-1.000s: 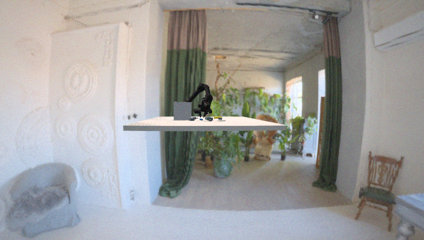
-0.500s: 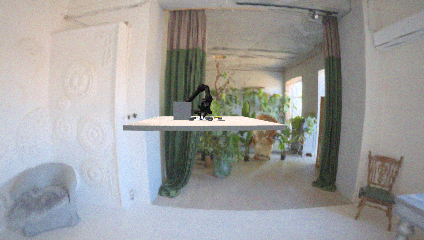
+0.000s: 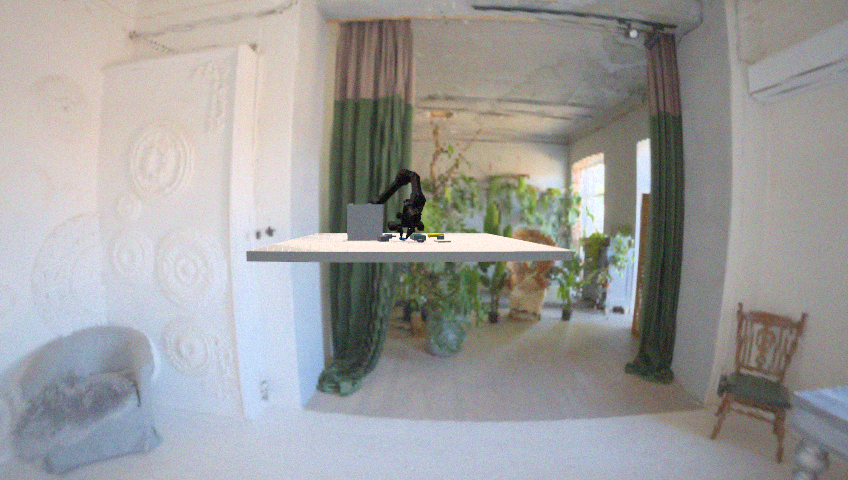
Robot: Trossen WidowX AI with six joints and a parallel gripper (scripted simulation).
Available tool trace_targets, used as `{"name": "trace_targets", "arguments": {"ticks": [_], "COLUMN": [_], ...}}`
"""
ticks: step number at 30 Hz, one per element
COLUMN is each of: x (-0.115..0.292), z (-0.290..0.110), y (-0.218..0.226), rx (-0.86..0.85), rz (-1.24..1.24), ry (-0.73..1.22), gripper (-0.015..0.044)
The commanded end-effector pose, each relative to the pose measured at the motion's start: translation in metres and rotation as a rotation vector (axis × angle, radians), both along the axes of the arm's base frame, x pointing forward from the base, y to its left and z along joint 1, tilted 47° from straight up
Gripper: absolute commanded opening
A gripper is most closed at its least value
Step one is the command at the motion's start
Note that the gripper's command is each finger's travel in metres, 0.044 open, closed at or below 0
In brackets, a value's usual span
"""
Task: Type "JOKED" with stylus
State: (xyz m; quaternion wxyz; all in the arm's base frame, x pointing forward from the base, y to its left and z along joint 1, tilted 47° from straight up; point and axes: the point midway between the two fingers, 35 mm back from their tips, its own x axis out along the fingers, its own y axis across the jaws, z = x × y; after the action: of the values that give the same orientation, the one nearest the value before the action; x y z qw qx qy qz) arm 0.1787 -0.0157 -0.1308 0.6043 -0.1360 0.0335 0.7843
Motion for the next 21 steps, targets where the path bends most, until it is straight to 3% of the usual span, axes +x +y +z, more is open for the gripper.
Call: {"name": "trace_targets", "arguments": {"ticks": [1,5,21], "x": [0.0,0.0,0.006], "z": [0.0,0.0,0.032], "y": [0.0,0.0,-0.034], "rx": [-0.001,-0.001,-0.002], "rz": [0.0,0.0,-0.008], "ry": [-0.001,-0.001,0.004], "gripper": [0.0045,0.0,0.0]}}
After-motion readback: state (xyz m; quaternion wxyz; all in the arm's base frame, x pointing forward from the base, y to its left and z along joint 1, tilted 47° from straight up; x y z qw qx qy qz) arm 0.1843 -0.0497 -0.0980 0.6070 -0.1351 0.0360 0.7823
